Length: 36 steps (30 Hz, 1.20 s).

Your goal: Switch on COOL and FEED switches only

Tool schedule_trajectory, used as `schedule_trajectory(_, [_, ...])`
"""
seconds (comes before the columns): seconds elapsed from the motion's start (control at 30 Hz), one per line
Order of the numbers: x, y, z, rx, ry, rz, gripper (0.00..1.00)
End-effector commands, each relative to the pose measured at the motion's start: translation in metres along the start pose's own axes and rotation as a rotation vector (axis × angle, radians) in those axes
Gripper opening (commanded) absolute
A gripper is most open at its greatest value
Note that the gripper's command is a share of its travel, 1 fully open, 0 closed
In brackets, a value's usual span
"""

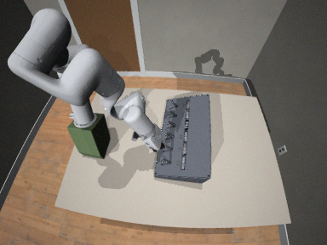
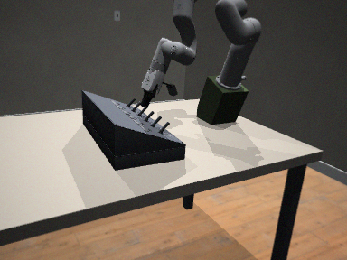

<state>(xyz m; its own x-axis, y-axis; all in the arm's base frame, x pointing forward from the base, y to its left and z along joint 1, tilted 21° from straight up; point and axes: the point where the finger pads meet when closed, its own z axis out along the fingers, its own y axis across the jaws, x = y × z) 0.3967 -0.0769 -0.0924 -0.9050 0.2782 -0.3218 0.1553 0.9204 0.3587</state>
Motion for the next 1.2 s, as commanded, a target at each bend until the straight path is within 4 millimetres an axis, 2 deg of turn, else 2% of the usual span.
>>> schedule_trajectory(0.0, [-0.005,-0.001,0.0,0.002,-0.002,-0.001,0.0])
schedule_trajectory(1.17, [-0.026,-0.001,-0.001,0.002,-0.002,-0.001,0.0])
